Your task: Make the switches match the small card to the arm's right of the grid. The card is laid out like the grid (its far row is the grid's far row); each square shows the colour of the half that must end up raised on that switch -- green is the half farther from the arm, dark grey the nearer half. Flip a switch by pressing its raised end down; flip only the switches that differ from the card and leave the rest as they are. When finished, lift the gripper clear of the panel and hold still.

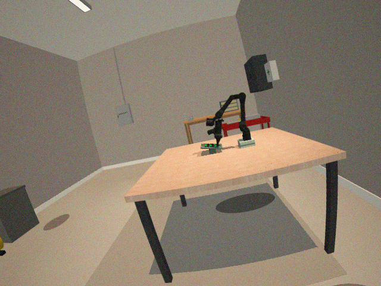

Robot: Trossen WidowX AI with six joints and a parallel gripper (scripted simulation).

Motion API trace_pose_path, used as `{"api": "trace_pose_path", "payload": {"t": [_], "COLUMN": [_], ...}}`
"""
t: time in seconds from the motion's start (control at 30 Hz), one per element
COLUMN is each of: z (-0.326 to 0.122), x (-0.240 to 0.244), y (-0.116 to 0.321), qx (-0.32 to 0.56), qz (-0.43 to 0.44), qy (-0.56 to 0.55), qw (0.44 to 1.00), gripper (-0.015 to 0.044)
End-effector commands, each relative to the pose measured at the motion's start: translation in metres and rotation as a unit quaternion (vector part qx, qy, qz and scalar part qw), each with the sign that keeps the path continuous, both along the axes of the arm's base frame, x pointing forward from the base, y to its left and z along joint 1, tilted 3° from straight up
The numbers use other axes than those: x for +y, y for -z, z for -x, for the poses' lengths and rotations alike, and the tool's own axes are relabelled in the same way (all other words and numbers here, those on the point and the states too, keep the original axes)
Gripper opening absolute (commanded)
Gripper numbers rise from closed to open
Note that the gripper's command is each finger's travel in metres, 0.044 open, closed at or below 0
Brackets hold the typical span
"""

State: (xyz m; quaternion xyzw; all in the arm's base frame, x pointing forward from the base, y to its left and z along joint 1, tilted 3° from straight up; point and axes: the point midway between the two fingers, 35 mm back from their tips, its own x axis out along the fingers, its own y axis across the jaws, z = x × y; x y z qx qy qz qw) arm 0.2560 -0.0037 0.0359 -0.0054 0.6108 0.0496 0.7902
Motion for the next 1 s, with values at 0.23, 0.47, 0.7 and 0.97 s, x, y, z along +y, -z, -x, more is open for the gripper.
{"api": "trace_pose_path", "payload": {"t": [0.23,0.47,0.7,0.97], "z": [0.001,0.013,-0.007,-0.016], "x": [-0.001,-0.004,-0.023,-0.021], "y": [-0.009,-0.062,-0.066,-0.032], "qx": [0.002,0.012,0.012,0.024], "qz": [0.0,0.0,0.001,0.002], "qy": [0.0,0.002,0.002,0.001], "qw": [1.0,1.0,1.0,1.0], "gripper": [0.0,0.0,0.0,0.0]}}
